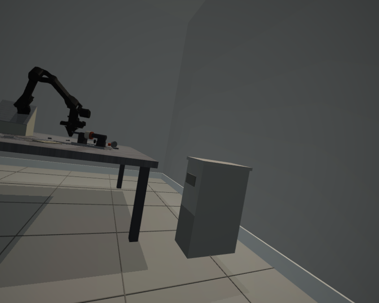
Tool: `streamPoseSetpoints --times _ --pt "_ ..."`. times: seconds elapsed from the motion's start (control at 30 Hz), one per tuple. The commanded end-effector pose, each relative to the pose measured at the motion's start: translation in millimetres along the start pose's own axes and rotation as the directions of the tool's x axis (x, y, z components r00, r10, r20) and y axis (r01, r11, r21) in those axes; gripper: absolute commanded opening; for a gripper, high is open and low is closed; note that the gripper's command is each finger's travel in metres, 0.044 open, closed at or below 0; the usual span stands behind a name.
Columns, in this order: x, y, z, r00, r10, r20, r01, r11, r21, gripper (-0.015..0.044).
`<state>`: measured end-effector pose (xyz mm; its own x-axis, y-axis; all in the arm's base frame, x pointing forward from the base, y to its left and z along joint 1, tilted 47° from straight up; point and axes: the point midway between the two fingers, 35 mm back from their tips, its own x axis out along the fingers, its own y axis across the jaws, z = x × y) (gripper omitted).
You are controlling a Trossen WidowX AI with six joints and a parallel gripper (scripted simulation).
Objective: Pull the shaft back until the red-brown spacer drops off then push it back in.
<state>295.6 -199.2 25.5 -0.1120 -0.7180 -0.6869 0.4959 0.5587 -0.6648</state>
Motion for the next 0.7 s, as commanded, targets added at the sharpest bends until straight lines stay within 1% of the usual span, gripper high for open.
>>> streamPoseSetpoints --times 0.0,0.67 --pt "0.0 -0.4 -1.5 1.000 -0.002 -0.002 0.002 1.000 0.002 0.0000" --pt "0.0 -0.4 -3.7 1.000 -0.002 -0.002 0.002 1.000 0.002 0.0000"
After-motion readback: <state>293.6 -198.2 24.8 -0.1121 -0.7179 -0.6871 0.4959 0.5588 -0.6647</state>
